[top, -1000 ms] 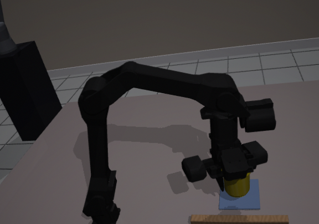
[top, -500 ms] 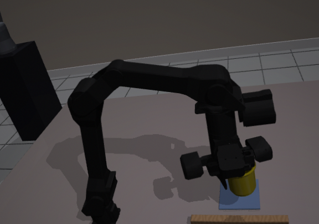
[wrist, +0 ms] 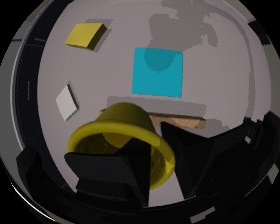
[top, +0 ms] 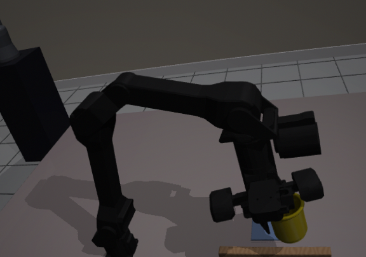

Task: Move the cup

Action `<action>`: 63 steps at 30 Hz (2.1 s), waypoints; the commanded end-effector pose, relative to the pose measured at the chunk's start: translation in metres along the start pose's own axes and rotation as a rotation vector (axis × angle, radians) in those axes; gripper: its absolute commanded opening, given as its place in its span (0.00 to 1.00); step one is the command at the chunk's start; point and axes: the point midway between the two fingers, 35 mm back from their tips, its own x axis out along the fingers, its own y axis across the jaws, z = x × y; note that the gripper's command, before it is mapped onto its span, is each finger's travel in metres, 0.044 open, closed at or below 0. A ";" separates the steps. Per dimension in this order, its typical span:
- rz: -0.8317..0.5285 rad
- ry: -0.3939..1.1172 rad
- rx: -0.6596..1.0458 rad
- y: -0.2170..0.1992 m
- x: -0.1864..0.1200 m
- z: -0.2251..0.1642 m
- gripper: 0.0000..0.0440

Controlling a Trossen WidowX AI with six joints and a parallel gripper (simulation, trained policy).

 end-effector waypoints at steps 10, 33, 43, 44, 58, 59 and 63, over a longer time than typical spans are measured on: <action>0.028 -0.033 0.094 -0.008 0.015 0.043 0.00; 0.021 -0.043 0.185 -0.034 0.067 0.061 0.00; -0.005 -0.041 0.205 -0.049 0.086 0.058 0.10; -0.006 -0.042 0.206 -0.051 0.088 0.058 0.13; 0.108 -0.056 0.238 -0.046 0.071 0.072 0.42; 0.112 -0.054 0.238 -0.047 0.069 0.072 0.42; 0.131 -0.048 0.242 -0.050 0.061 0.072 0.45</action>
